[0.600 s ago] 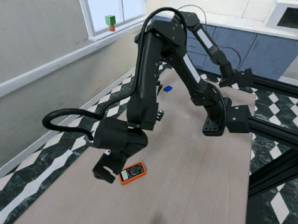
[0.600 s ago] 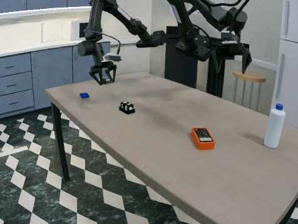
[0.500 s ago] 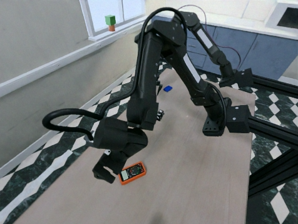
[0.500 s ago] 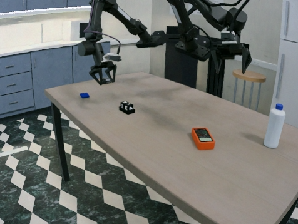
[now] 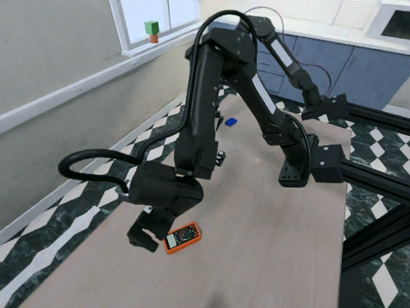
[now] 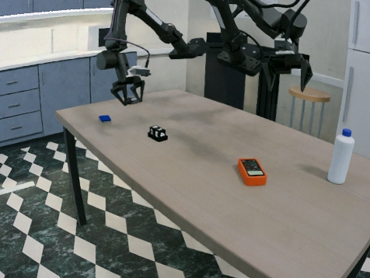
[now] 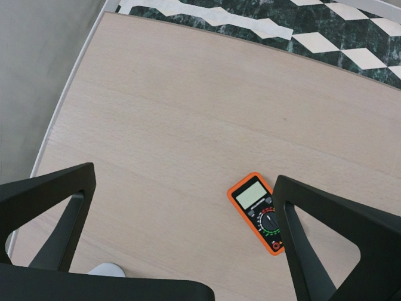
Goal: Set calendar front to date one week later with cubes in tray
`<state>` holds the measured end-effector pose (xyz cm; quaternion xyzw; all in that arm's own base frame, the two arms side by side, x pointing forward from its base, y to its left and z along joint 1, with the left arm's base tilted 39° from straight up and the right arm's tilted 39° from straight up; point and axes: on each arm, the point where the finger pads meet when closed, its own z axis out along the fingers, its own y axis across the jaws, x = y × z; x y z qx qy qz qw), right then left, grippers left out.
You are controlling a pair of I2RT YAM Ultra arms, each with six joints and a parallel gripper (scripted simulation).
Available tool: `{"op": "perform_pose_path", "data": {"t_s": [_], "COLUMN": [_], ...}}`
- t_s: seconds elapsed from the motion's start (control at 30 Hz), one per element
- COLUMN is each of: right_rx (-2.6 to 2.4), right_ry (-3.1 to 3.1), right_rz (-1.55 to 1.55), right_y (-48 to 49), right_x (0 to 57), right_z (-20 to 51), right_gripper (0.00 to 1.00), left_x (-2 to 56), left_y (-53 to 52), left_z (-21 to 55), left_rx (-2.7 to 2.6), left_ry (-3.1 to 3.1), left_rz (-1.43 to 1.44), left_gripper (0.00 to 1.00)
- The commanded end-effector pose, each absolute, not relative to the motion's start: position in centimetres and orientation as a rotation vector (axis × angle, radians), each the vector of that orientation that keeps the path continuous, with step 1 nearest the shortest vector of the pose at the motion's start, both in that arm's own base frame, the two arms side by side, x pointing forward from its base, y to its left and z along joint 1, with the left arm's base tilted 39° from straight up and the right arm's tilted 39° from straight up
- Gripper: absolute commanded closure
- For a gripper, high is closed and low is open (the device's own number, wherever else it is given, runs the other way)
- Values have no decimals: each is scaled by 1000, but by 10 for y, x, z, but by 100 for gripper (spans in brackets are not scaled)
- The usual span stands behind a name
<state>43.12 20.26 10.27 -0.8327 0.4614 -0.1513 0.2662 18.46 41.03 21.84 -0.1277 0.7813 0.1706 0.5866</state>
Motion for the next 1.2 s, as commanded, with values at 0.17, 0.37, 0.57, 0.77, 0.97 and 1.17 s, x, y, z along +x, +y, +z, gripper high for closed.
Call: {"op": "perform_pose_path", "data": {"t_s": [0.17, 0.37, 0.57, 0.77, 0.97, 1.17], "right_rx": [-2235, -2235, -2235, -2235, -2235, -2235], "right_ry": [1226, 1226, 1226, 1226, 1226, 1226], "right_rz": [-416, -416, -416, -416, -416, -416], "right_y": [207, 207, 207, 207, 207, 207], "right_x": [432, 432, 432, 432, 432, 432], "right_z": [111, 111, 111, 111, 111, 111], "right_gripper": [0, 0, 0, 0, 0, 0], "left_x": [193, 229, 269, 325, 346, 339], "left_y": [410, 393, 363, 280, 183, 122], "left_z": [203, 170, 133, 60, -3, -38], "left_rx": [-323, -308, -249, -49, 275, 558], "left_ry": [1864, 1962, 2086, 2332, 2568, 2698], "left_rz": [391, 340, 275, 142, 50, 24], "left_gripper": [0, 0, 0, 0, 0, 0]}}
